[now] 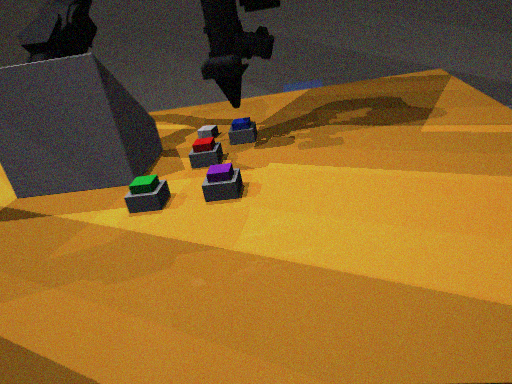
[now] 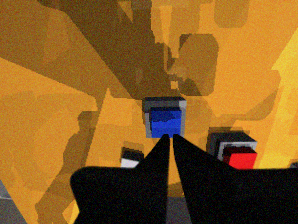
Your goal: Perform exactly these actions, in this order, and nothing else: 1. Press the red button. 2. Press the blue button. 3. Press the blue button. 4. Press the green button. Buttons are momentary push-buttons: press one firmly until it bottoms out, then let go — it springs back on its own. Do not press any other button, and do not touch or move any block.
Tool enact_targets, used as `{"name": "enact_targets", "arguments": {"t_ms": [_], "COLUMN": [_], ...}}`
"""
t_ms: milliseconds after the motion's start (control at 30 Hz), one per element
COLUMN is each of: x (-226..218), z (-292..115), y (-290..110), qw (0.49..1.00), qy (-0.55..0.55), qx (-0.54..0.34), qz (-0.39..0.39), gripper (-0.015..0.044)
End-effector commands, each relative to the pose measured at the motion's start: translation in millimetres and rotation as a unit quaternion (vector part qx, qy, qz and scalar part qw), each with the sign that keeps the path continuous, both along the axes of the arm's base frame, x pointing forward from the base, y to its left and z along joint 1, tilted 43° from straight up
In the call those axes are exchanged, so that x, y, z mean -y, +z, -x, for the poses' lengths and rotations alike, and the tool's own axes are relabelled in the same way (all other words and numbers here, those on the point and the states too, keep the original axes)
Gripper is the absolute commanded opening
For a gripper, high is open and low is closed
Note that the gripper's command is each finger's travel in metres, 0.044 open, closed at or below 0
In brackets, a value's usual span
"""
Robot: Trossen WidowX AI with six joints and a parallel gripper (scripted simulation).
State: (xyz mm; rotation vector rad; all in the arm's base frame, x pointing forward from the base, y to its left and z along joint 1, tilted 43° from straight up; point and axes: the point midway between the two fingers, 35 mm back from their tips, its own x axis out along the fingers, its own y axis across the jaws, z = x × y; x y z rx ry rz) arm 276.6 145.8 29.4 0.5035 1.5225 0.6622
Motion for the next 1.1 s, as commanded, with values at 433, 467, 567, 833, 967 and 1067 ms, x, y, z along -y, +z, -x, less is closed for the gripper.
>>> {"name": "enact_targets", "arguments": {"t_ms": [433, 467, 567, 833, 967, 1067], "x": [87.4, 97.8, 122.5, 209.8, 227.9, 229.7], "z": [-0.7, 1.8, 6.8, 58.2, 84.8, 88.4], "y": [6.1, -2.4, -21.2, -94.0, -115.0, -117.5], "qw": [0.999, 0.999, 0.999, 1.0, 1.0, 1.0], "qy": [-0.015, -0.017, -0.017, -0.006, -0.001, -0.001], "qx": [-0.023, -0.029, -0.03, -0.008, 0.003, 0.004], "qz": [0.028, 0.032, 0.037, 0.023, 0.009, 0.007], "gripper": [0.002, 0.002, 0.002, 0.002, 0.002, 0.002]}}
